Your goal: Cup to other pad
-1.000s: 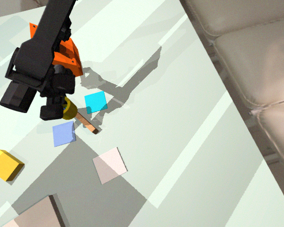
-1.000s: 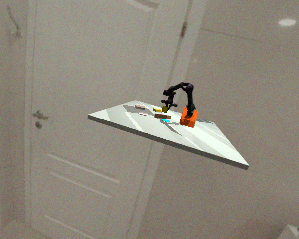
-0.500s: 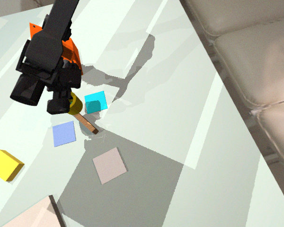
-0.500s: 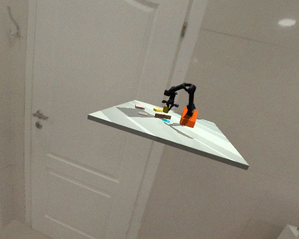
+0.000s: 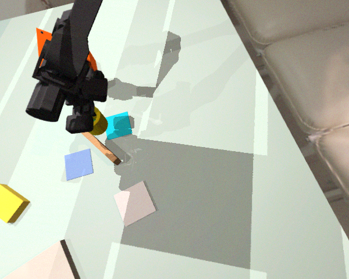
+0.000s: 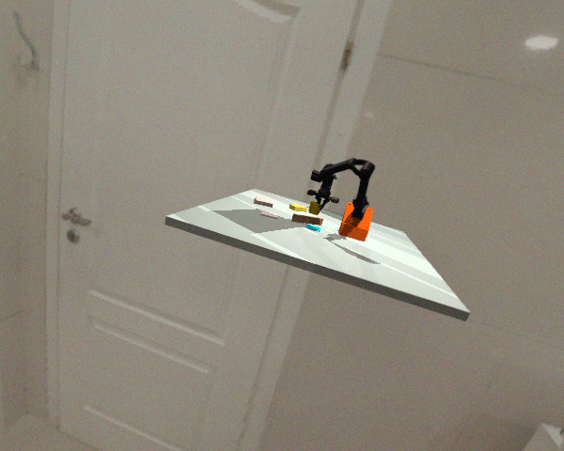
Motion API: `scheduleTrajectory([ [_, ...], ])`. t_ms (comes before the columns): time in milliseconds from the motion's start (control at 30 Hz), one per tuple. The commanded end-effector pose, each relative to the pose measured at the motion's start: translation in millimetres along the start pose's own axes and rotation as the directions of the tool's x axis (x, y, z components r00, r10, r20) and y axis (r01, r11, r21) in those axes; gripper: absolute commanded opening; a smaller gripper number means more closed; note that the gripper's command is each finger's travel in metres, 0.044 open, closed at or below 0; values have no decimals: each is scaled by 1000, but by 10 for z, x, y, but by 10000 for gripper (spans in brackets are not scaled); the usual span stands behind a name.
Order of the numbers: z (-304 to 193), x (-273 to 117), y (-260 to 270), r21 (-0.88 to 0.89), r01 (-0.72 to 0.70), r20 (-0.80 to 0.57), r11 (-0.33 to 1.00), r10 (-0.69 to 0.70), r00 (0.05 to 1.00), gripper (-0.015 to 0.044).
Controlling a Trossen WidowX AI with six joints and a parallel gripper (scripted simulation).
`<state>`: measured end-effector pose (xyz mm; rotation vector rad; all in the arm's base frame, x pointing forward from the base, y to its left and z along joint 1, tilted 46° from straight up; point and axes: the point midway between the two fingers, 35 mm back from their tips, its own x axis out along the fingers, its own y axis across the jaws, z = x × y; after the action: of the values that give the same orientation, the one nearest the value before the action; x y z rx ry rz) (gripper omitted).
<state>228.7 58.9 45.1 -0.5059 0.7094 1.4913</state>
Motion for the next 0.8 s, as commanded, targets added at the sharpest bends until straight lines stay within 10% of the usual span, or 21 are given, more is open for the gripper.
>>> scheduleTrajectory([
  [0,66,2,73,5,-1,4,1000,1,1000,0],
  [767,305,7,312,6,-2,6,1000,2,1000,0],
])
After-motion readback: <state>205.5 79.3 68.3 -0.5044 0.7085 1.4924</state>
